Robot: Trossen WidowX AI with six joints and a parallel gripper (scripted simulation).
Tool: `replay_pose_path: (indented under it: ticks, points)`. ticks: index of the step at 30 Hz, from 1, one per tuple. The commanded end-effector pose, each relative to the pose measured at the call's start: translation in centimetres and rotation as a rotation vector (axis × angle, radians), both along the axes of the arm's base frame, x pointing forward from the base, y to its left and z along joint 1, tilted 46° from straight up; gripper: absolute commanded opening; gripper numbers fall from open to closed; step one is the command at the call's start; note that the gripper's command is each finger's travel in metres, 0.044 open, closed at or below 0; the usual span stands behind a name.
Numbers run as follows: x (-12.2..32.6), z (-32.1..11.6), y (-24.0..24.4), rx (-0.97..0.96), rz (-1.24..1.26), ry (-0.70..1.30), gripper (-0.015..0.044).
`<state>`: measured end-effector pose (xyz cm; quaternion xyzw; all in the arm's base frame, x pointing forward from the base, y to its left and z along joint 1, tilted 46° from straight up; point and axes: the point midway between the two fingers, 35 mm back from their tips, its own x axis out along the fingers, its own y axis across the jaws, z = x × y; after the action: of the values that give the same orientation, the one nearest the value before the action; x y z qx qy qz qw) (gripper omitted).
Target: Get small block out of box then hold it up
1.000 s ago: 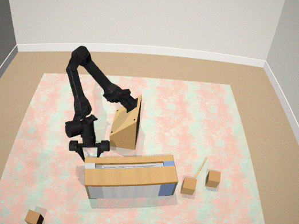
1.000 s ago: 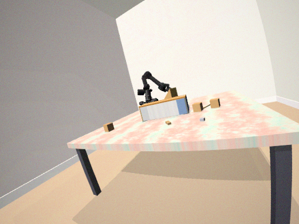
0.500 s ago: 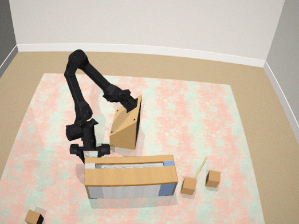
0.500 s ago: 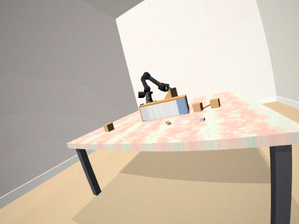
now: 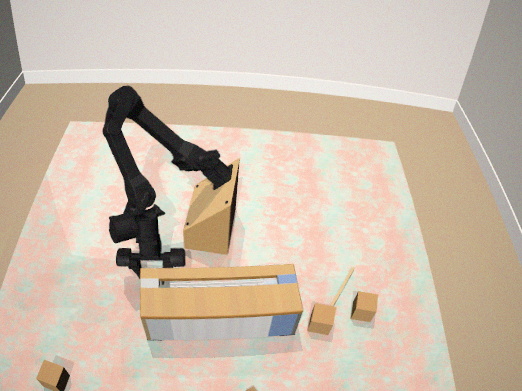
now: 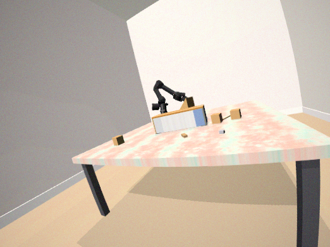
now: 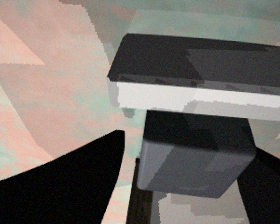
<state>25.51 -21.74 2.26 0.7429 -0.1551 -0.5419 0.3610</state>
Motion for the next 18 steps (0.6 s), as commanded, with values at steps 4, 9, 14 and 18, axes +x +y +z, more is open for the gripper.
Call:
replay_pose_path:
  ticks: [4, 9, 14, 18]
  points:
    - [0.0, -0.1, 0.0, 0.001, 0.004, 0.001, 0.0101]
    - [0.1, 0.1, 0.2, 0.001, 0.004, 0.001, 0.0029]
    - [0.4, 1.6, 1.7, 0.004, 0.002, 0.001, 0.0]
    - [0.4, 2.9, 3.0, 0.004, 0.001, 0.0, 0.0]
